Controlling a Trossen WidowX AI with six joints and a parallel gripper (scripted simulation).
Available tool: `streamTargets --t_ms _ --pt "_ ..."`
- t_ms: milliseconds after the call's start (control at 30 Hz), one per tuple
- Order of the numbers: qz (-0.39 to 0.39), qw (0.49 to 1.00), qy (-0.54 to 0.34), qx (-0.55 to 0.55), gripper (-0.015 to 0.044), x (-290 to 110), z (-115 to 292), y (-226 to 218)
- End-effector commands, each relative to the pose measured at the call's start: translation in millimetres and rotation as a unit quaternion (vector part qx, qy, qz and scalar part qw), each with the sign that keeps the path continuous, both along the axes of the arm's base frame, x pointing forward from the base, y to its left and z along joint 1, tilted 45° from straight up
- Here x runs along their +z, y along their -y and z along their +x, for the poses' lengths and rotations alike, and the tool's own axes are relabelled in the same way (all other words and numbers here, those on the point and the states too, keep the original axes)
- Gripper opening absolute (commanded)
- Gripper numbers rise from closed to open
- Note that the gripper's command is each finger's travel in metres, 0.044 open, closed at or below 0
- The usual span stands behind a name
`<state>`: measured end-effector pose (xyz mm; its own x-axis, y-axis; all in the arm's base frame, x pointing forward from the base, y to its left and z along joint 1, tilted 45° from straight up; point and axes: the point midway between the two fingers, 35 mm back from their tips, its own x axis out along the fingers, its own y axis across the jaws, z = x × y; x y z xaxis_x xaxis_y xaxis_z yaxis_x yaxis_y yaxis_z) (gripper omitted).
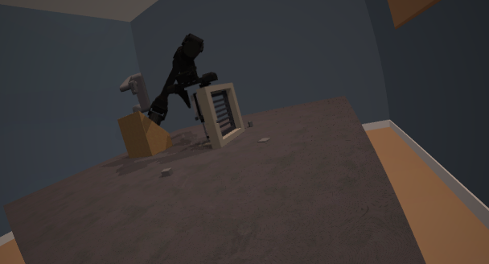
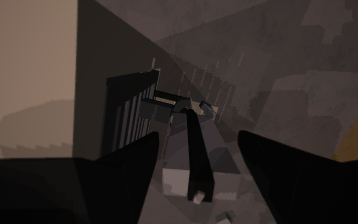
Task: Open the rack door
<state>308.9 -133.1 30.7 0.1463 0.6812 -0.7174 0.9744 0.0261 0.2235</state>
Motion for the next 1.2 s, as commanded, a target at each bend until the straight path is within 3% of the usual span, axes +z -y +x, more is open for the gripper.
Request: streamTargets --t_ms 0,267,567,867,1167 --pt "-0.012 0.995 0.069 0.071 0.0283 0.4 2.6 -3.0" --pt "-0.041 0.956 0.201 0.210 0.0283 0.4 2.6 -3.0" --pt "-0.071 0.868 0.340 0.356 0.0283 0.4 2.6 -3.0" --pt "-0.098 0.736 0.463 0.484 0.0283 0.4 2.6 -3.0" --pt "-0.119 0.568 0.562 0.589 0.0283 0.4 2.6 -3.1"
